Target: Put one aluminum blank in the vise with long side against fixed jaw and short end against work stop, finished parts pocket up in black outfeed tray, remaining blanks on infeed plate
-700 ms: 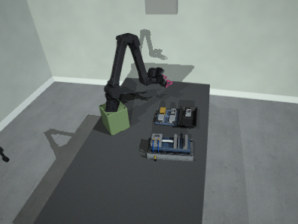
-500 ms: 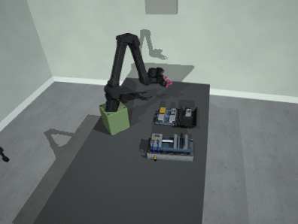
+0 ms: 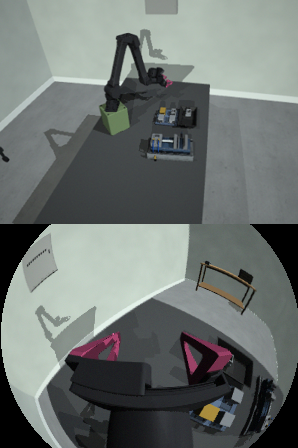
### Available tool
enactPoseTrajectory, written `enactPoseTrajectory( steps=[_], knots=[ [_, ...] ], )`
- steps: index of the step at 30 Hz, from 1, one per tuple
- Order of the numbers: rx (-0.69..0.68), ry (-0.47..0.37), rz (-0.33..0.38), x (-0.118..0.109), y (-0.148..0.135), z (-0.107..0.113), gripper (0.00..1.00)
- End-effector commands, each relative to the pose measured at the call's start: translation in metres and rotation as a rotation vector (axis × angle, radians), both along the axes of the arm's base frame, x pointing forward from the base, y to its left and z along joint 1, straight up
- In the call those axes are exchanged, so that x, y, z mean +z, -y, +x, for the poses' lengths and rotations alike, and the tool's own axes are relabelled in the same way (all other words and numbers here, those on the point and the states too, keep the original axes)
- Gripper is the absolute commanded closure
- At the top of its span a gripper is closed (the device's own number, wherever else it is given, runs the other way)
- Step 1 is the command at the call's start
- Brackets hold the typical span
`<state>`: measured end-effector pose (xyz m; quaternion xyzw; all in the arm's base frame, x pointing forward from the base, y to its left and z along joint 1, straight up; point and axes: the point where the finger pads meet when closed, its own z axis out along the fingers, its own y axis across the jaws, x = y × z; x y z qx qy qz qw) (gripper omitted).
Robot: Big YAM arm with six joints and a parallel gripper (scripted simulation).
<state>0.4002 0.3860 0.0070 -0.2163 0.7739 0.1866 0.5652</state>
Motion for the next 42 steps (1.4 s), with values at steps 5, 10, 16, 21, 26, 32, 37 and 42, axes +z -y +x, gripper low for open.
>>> enactPoseTrajectory(
  steps=[5, 10, 16, 21, 26, 32, 37, 42],
  knots=[
    [0.000, 0.006, 0.007, 0.004, -0.001, 0.001, 0.00],
    [0.000, 0.006, 0.007, 0.004, -0.001, 0.001, 0.00],
    [-0.005, 0.007, 0.021, 0.008, -0.005, 0.006, 0.00],
    [-0.054, -0.085, 0.065, 0.005, 0.000, 0.023, 0.00],
    [-0.158, -0.266, 0.136, -0.008, 0.013, 0.047, 0.00],
    [-0.292, -0.456, 0.214, -0.020, 0.032, 0.066, 0.00],
    [-0.412, -0.596, 0.278, -0.026, 0.049, 0.079, 0.00],
    [-0.556, -0.739, 0.349, -0.031, 0.070, 0.088, 0.00]
  ],
)
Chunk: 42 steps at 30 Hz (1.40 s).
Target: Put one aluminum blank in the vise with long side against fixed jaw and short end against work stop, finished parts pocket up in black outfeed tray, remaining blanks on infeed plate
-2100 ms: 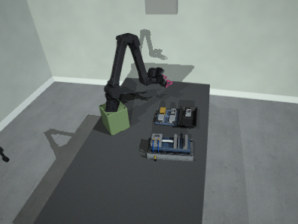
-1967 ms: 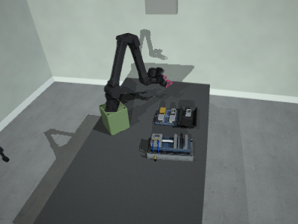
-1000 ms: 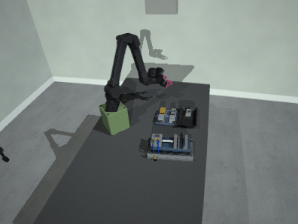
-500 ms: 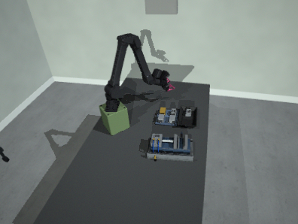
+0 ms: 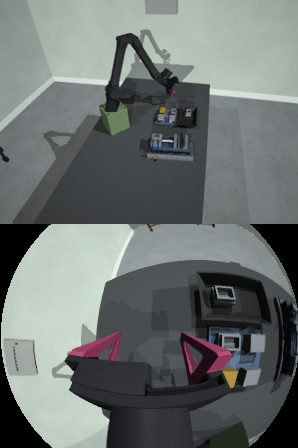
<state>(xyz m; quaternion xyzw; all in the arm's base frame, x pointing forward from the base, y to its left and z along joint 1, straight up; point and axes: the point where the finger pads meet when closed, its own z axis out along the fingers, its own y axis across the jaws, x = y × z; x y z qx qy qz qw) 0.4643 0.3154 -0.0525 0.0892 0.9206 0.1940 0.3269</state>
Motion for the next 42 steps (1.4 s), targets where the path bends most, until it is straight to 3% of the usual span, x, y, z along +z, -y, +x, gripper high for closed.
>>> enactPoseTrajectory(
  steps=[1, 2, 5, 6, 7, 10, 12, 15, 17, 20, 22, 25, 35, 42],
  knots=[
    [-0.140, -0.054, 0.113, 0.029, -0.001, 0.025, 0.00],
    [-0.222, -0.127, 0.137, 0.027, 0.011, 0.028, 0.00],
    [-0.222, -0.126, 0.138, 0.027, 0.011, 0.028, 0.00],
    [-0.308, -0.198, 0.161, 0.026, 0.023, 0.030, 0.00],
    [-0.308, -0.197, 0.161, 0.027, 0.022, 0.030, 0.00],
    [-0.482, -0.329, 0.201, 0.028, 0.047, 0.033, 0.00],
    [-0.487, -0.331, 0.204, 0.028, 0.047, 0.033, 0.00],
    [-0.671, -0.451, 0.239, 0.033, 0.071, 0.031, 0.00],
    [-0.671, -0.450, 0.240, 0.033, 0.071, 0.032, 0.00],
    [-0.848, -0.551, 0.267, 0.040, 0.093, 0.027, 0.00],
    [-0.848, -0.551, 0.267, 0.040, 0.093, 0.027, 0.00],
    [-1.009, -0.633, 0.286, 0.049, 0.113, 0.022, 0.00],
    [-1.353, -0.774, 0.310, 0.074, 0.151, 0.005, 0.00],
    [-1.385, -0.788, 0.305, 0.076, 0.152, 0.001, 0.00]
  ],
)
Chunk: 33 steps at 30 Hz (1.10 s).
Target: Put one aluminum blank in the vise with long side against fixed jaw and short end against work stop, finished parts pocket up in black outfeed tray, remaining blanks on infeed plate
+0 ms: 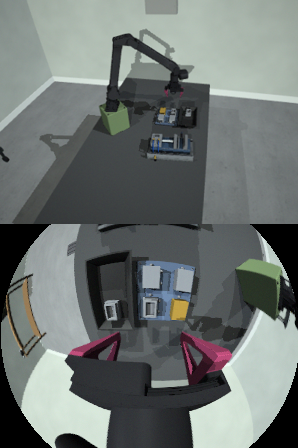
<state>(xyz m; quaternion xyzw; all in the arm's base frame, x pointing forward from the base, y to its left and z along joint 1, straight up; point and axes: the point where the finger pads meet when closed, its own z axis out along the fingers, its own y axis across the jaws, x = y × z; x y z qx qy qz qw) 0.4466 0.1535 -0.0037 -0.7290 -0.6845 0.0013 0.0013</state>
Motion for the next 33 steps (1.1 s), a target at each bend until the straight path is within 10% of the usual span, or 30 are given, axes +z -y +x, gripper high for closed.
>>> enactPoseTrajectory(
  steps=[1, 5, 6, 33],
  knots=[
    [-0.043, 0.049, 0.020, 0.0260, -0.0101, 0.0164, 0.00],
    [-0.038, 0.043, 0.017, 0.0218, -0.0110, 0.0111, 0.00],
    [-0.037, 0.042, 0.017, 0.0212, -0.0112, 0.0105, 1.00],
    [-0.037, 0.041, 0.015, 0.0175, -0.0093, 0.0079, 1.00]
  ],
)
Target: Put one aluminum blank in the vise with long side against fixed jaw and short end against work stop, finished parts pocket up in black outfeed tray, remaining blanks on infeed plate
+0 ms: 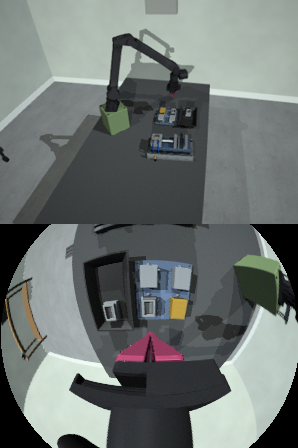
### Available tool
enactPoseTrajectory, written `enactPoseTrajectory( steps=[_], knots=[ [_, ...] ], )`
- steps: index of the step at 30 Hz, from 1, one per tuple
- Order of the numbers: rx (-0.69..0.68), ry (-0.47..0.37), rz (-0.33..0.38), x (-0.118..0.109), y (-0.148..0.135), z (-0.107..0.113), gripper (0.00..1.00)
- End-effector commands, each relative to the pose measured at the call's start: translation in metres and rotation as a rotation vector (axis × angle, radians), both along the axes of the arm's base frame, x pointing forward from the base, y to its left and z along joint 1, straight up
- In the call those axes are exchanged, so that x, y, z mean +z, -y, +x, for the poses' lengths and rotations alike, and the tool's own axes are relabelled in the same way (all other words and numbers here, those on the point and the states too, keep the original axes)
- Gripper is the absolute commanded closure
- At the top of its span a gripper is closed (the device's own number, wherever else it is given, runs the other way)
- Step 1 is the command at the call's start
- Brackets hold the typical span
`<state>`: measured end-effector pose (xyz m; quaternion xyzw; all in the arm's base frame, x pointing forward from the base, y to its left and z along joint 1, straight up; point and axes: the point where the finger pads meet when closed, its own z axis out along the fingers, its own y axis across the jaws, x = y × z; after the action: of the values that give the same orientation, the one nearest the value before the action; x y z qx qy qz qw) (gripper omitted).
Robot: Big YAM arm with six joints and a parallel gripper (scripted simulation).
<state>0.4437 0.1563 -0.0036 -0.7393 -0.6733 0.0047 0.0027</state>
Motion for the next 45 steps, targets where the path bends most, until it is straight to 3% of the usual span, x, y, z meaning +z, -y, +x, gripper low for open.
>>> enactPoseTrajectory(
  steps=[1, 17, 18, 45],
  knots=[
    [-0.006, 0.048, 0.017, 0.0175, -0.0065, 0.0107, 1.00],
    [-0.006, 0.048, 0.017, 0.0174, -0.0063, 0.0107, 1.00],
    [-0.006, 0.048, 0.017, 0.0174, -0.0063, 0.0107, 0.36],
    [-0.006, 0.048, 0.017, 0.0174, -0.0063, 0.0107, 0.36]
  ],
)
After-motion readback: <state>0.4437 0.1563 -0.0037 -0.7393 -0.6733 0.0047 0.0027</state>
